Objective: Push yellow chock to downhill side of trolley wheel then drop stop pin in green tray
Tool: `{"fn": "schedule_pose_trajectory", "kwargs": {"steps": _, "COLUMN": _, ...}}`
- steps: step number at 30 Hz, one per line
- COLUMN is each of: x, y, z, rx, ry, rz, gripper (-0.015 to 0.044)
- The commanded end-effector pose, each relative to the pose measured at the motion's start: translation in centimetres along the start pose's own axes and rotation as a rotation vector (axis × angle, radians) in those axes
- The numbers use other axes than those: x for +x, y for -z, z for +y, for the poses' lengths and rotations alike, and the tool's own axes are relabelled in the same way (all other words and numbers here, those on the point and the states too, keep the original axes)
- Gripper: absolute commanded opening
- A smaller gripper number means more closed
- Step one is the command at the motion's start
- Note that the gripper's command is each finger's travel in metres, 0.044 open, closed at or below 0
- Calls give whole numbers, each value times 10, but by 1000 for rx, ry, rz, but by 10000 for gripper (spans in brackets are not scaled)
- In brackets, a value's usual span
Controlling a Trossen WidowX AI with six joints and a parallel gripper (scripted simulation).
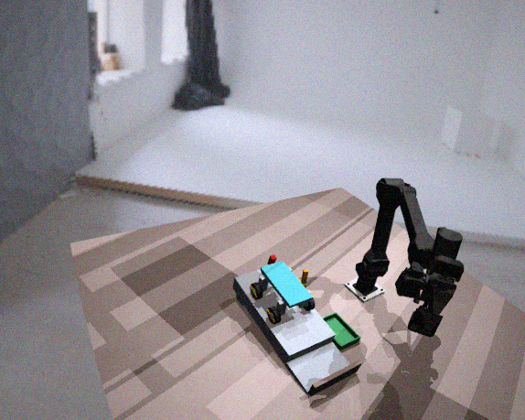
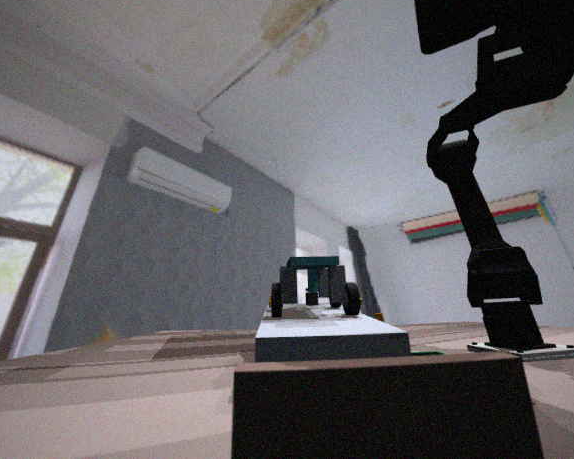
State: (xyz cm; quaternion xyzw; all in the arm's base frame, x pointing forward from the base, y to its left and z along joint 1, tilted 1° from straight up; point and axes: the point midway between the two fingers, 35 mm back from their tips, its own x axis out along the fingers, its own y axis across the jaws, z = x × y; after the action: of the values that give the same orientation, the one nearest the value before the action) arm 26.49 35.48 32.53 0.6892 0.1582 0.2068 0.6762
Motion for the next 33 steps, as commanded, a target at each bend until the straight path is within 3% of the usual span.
{"fn": "schedule_pose_trajectory", "kwargs": {"steps": 1, "x": 7, "y": -22, "z": 0, "rx": -105, "ry": 21, "rz": -35, "gripper": 190}}
{"fn": "schedule_pose_trajectory", "kwargs": {"steps": 18, "x": 30, "y": -150, "z": -30, "rx": -679, "ry": 291, "rz": -198, "gripper": 190}}
{"fn": "schedule_pose_trajectory", "kwargs": {"steps": 33, "x": 5, "y": -273, "z": -57, "rx": -1130, "ry": 659, "rz": -218, "gripper": 190}}
